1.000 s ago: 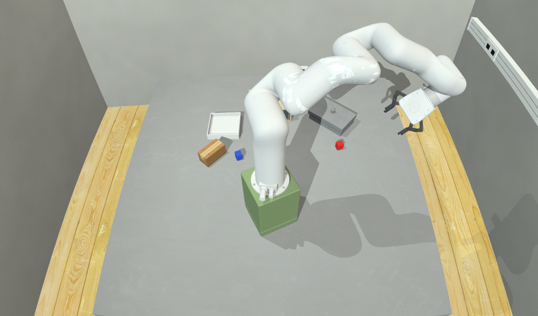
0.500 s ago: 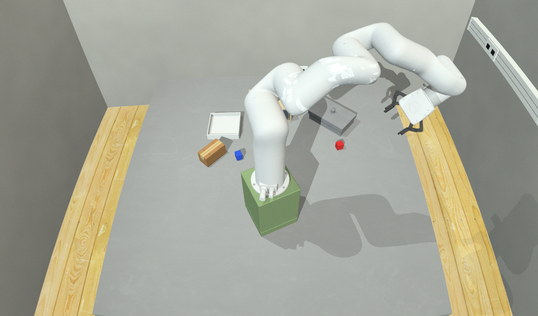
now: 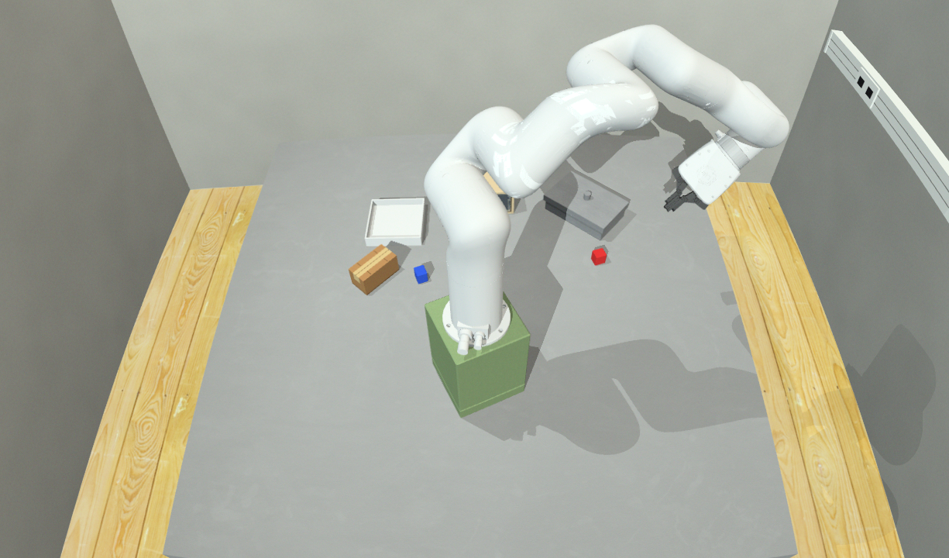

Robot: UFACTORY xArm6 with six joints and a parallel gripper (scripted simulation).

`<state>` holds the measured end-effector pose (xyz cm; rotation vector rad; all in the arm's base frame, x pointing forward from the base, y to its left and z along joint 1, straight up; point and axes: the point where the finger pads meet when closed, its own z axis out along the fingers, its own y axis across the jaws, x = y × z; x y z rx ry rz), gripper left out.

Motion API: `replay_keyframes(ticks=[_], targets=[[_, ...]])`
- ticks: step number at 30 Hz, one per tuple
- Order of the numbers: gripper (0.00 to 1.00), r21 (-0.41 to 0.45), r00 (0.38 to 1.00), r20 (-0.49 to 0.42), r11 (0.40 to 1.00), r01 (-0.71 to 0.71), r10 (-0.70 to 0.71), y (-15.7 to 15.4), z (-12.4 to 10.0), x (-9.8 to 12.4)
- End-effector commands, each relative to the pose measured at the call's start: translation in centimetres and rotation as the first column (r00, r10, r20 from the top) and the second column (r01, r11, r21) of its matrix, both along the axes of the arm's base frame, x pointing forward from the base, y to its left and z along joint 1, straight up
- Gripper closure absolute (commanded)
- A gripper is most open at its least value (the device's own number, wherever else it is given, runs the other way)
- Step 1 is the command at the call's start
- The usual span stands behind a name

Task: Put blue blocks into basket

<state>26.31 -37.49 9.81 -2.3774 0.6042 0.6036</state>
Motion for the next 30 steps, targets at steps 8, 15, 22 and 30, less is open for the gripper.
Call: replay_keyframes(ticks=[8,15,22,30], targets=[[1.00,-0.152,0.908,0.115,0.910,-0.385,0.404,9.8,-4.2,9.4],[1.00,-0.212,0.803,0.155,0.813,-0.542,0.576,16.5,-6.2,12.7],[1.00,-0.310,0.558,0.208,0.595,-0.741,0.804,24.9,-8.4,14.3],[1.00,-0.376,0.349,0.234,0.416,-0.828,0.907,33.0,-10.0,14.2]])
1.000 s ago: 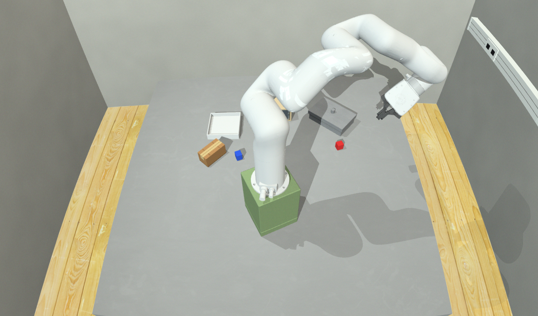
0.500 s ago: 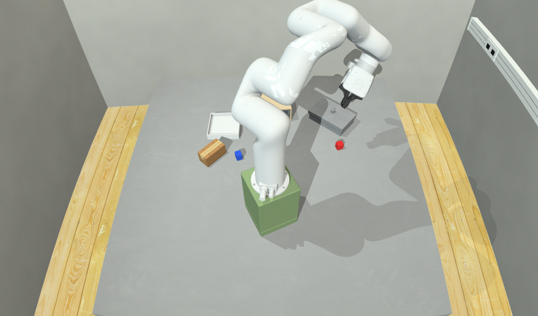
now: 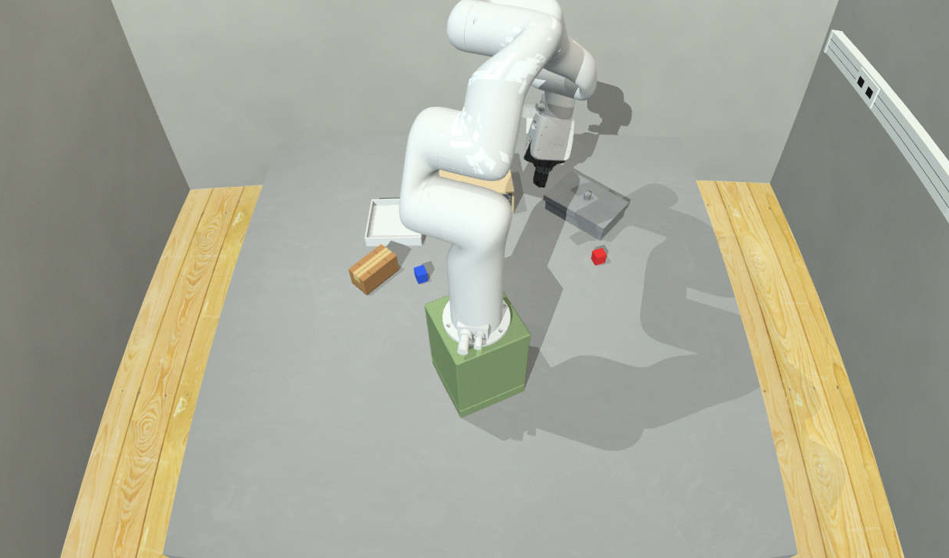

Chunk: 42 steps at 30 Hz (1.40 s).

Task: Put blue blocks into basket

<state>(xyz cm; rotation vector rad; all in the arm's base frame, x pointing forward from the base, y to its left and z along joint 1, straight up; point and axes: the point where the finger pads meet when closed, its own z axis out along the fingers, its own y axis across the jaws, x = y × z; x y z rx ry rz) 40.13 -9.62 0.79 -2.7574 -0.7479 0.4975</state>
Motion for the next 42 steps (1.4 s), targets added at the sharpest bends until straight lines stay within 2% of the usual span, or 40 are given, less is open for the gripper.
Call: replay_keyframes(ticks=[1,2,4,5,8,9,10,11,13,14,15,16,18,19,20,21,22,23,25,28,30,33,42], targets=[[1.00,-0.025,0.984,0.086,0.988,-0.153,0.155,5.1,-1.0,0.4],[1.00,-0.034,0.957,0.122,0.965,-0.259,0.262,7.5,-1.5,-0.2],[1.00,-0.034,0.957,0.122,0.965,-0.259,0.262,8.2,-1.6,-0.3],[1.00,-0.043,0.919,0.157,0.932,-0.360,0.362,10.7,-2.0,-1.2],[1.00,-0.043,0.919,0.157,0.932,-0.360,0.362,11.1,-2.1,-1.2],[1.00,-0.053,0.870,0.190,0.890,-0.453,0.454,13.8,-2.5,-2.4],[1.00,-0.053,0.870,0.190,0.890,-0.453,0.454,13.8,-2.5,-2.4],[1.00,-0.064,0.815,0.220,0.841,-0.537,0.536,16.0,-2.8,-3.6],[1.00,-0.064,0.815,0.220,0.841,-0.537,0.536,16.2,-2.9,-3.7],[1.00,-0.075,0.755,0.247,0.789,-0.610,0.608,18.3,-3.2,-5.1],[1.00,-0.075,0.755,0.247,0.789,-0.610,0.608,18.3,-3.2,-5.1],[1.00,-0.086,0.693,0.272,0.734,-0.674,0.668,20.1,-3.4,-6.5],[1.00,-0.086,0.693,0.272,0.734,-0.674,0.668,20.1,-3.4,-6.5],[1.00,-0.096,0.632,0.294,0.680,-0.727,0.717,21.6,-3.6,-7.9],[1.00,-0.096,0.632,0.294,0.680,-0.727,0.717,21.6,-3.6,-7.9],[1.00,-0.105,0.574,0.314,0.628,-0.771,0.757,22.9,-3.7,-9.2],[1.00,-0.105,0.574,0.314,0.628,-0.771,0.757,22.9,-3.7,-9.2],[1.00,-0.114,0.520,0.330,0.580,-0.806,0.788,23.9,-3.8,-10.4],[1.00,-0.114,0.520,0.330,0.580,-0.806,0.788,23.9,-3.8,-10.4],[1.00,-0.134,0.401,0.364,0.473,-0.871,0.841,25.8,-3.9,-13.2],[1.00,-0.141,0.358,0.376,0.434,-0.890,0.855,26.4,-3.9,-14.1],[1.00,-0.145,0.337,0.381,0.416,-0.898,0.861,26.7,-3.9,-14.6],[1.00,-0.145,0.337,0.381,0.415,-0.898,0.861,26.7,-3.9,-14.6]])
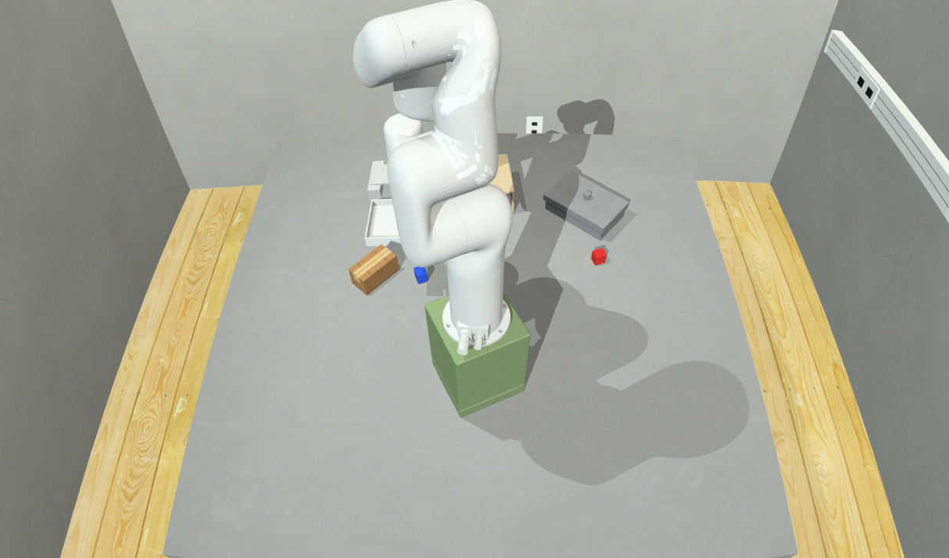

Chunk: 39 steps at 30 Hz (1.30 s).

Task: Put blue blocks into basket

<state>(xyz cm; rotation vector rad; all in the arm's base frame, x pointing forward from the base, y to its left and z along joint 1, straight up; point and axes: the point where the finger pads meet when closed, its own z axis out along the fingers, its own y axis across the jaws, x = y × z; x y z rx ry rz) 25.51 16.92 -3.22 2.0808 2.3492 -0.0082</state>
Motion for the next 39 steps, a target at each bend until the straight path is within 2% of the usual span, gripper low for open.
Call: replay_keyframes(ticks=[1,9,15,17,18,21,25,32,34,35,39], targets=[[1.00,0.002,1.000,0.004,1.000,-0.003,0.003,0.13,0.06,0.00],[1.00,0.002,0.999,0.004,0.999,-0.046,0.046,0.14,0.06,0.00],[1.00,0.001,0.964,0.003,0.964,-0.265,0.265,0.16,0.07,0.00],[1.00,0.001,0.964,0.003,0.964,-0.265,0.265,0.16,0.07,0.00],[1.00,0.001,0.947,0.003,0.947,-0.320,0.320,0.17,0.07,0.00],[1.00,0.000,0.864,0.002,0.864,-0.504,0.504,0.19,0.07,-0.01],[1.00,-0.008,0.753,0.002,0.753,-0.657,0.657,0.22,0.08,-0.01],[1.00,-0.027,0.486,-0.004,0.486,-0.873,0.874,0.27,0.09,-0.02],[1.00,-0.027,0.486,-0.004,0.486,-0.873,0.874,0.27,0.09,-0.02],[1.00,-0.028,0.358,-0.008,0.358,-0.933,0.934,0.28,0.09,-0.02],[1.00,-0.035,0.202,-0.014,0.201,-0.979,0.979,0.30,0.09,-0.03]])
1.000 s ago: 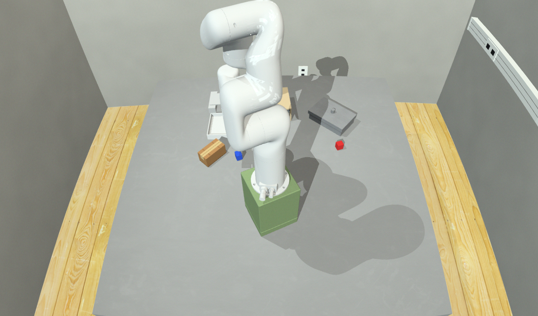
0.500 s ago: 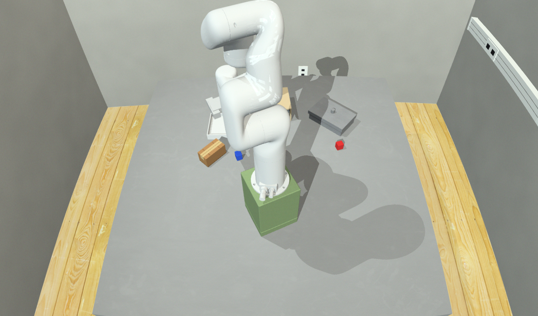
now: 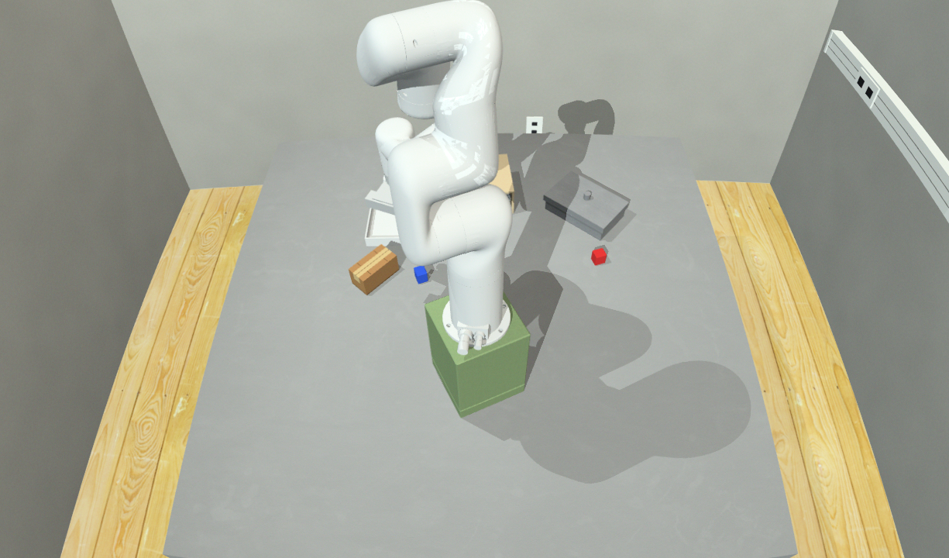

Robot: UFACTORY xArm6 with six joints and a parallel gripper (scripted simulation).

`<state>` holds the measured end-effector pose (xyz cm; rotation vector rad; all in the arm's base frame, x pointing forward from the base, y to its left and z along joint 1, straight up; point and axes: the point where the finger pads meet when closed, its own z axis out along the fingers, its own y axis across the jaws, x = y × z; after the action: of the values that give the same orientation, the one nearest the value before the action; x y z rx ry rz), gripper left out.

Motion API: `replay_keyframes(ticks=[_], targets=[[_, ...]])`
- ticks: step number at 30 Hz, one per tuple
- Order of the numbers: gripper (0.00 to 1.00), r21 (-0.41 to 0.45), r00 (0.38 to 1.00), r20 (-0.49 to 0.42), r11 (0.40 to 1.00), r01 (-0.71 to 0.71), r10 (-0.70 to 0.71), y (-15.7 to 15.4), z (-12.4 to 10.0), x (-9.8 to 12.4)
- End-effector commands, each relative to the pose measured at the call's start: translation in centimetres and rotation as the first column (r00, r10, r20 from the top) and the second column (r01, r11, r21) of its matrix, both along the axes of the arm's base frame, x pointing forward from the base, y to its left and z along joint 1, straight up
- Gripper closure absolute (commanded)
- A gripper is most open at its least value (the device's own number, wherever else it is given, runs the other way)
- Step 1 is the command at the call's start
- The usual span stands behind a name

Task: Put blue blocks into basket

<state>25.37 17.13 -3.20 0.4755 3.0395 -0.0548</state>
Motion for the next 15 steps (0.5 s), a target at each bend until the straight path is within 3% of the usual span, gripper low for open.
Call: replay_keyframes(ticks=[1,5,10,12,13,15], targets=[[1.00,0.012,0.961,-0.027,0.962,-0.274,0.274,0.09,0.08,0.11],[1.00,0.007,0.890,-0.031,0.891,-0.454,0.454,0.10,0.08,0.11],[1.00,0.017,0.759,-0.046,0.761,-0.649,0.649,0.11,0.08,0.11],[1.00,0.017,0.759,-0.046,0.761,-0.649,0.649,0.11,0.08,0.11],[1.00,0.037,0.691,-0.060,0.694,-0.720,0.720,0.11,0.08,0.11],[1.00,0.037,0.691,-0.060,0.694,-0.720,0.720,0.11,0.08,0.11]])
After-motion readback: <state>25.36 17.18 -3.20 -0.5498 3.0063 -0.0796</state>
